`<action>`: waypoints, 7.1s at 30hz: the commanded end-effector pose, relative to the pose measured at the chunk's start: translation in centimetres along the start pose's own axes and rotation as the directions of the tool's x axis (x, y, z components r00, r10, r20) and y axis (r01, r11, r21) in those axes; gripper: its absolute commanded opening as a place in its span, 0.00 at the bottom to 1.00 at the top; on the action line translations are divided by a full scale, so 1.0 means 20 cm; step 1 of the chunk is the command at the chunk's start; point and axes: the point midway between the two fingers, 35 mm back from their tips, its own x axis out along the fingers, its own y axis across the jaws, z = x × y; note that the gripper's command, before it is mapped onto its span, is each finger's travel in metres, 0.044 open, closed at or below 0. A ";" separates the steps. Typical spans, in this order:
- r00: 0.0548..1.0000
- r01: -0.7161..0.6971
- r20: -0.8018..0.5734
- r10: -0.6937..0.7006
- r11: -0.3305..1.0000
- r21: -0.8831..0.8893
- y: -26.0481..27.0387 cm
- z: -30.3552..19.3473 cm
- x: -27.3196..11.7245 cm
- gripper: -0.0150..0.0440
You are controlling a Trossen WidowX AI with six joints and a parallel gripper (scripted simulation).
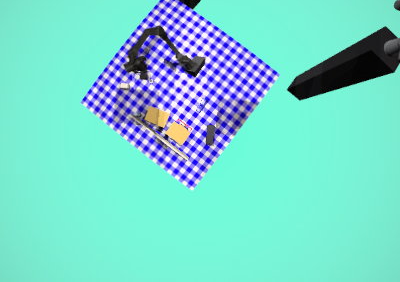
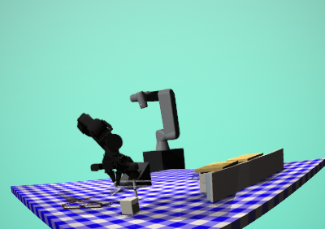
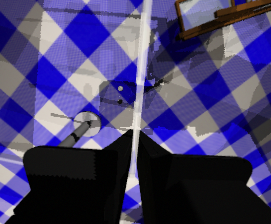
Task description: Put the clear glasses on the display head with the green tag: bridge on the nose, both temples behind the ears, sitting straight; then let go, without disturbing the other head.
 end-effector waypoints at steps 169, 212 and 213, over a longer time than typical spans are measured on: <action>1.000 -0.014 -0.014 0.014 -0.003 -1.000 0.87 -0.78 -0.03 0.25; 1.000 -0.010 -0.010 0.010 -0.002 -1.000 0.86 -0.79 0.15 0.25; 1.000 -0.010 -0.010 0.010 -0.002 -1.000 0.86 -0.79 0.15 0.25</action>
